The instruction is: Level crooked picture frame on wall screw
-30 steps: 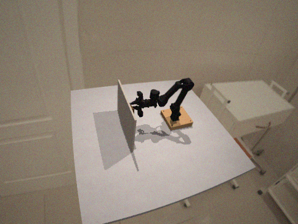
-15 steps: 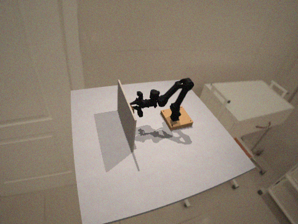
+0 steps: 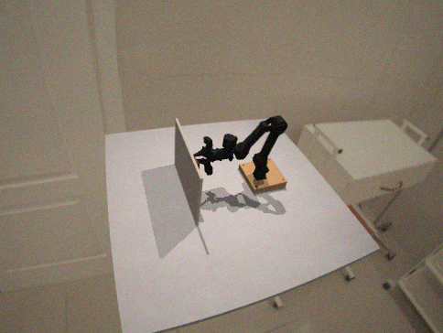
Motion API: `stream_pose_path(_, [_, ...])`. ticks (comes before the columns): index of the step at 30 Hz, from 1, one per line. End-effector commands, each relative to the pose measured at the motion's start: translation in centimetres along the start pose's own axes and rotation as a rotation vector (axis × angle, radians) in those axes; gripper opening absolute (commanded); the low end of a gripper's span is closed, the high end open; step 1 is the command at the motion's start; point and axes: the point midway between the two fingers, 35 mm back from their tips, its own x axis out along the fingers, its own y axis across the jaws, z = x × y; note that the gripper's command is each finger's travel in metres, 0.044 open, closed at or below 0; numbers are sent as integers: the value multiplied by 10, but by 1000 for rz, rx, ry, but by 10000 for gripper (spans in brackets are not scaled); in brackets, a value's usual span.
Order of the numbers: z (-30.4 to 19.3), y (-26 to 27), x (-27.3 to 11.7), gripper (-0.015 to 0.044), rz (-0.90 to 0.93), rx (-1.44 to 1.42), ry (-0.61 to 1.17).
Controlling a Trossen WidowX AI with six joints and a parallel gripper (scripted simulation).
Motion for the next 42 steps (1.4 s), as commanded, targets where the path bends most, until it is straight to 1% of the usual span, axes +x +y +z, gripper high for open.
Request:
stream_pose_path(1, [0,0,0,0,5,-6,-3])
stream_pose_path(17, [0,-1,0,0,0,-5,0])
stream_pose_path(42, [-1,-2,0,0,0,-146,-1])
